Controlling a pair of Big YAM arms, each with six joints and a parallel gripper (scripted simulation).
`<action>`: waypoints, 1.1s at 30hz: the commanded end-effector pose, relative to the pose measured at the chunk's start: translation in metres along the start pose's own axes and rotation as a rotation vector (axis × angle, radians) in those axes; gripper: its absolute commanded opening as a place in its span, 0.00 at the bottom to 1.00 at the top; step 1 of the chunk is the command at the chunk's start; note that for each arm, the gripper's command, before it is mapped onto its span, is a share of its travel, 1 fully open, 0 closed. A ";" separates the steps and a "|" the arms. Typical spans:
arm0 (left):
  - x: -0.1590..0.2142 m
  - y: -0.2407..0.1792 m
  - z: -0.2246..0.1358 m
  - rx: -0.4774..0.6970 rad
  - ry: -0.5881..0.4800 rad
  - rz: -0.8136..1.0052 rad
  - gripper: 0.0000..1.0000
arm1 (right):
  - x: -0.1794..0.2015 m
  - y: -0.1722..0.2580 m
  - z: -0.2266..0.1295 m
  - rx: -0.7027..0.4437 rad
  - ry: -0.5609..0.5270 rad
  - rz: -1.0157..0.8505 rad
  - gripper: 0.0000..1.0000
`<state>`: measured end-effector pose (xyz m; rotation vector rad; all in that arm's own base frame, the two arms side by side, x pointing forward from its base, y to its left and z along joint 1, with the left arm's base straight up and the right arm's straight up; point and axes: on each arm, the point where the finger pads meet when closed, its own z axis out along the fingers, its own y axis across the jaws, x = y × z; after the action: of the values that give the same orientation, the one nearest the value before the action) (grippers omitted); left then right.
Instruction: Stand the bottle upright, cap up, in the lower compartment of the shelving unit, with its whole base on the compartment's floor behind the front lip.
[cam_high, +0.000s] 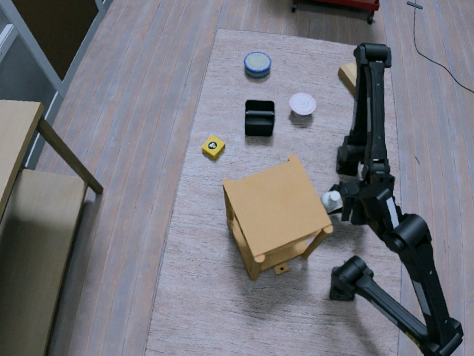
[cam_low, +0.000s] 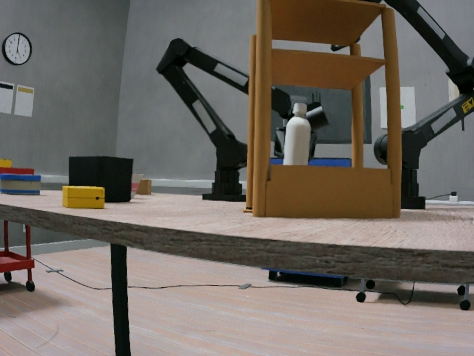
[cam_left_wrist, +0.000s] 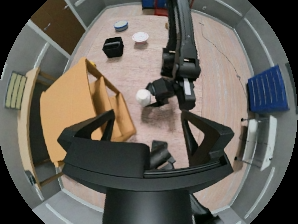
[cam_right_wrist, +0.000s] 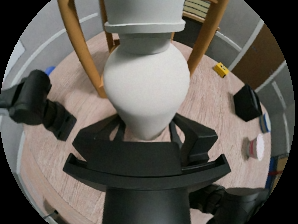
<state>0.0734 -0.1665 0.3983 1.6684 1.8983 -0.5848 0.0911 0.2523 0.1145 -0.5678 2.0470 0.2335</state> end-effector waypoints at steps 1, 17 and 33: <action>-0.018 0.004 -0.021 -0.031 -0.034 0.020 1.00 | -0.041 0.022 0.014 -0.037 -0.042 0.026 0.55; -0.018 0.015 -0.022 -0.084 -0.028 -0.050 1.00 | -0.071 0.034 0.038 -0.058 -0.054 0.117 0.55; -0.007 0.041 -0.026 -0.247 0.011 -0.286 1.00 | -0.079 0.036 0.050 -0.064 -0.056 0.142 0.55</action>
<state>0.0997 -0.1487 0.3916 1.4240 2.1176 -0.4381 0.1380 0.2881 0.1121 -0.5223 2.0772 0.2871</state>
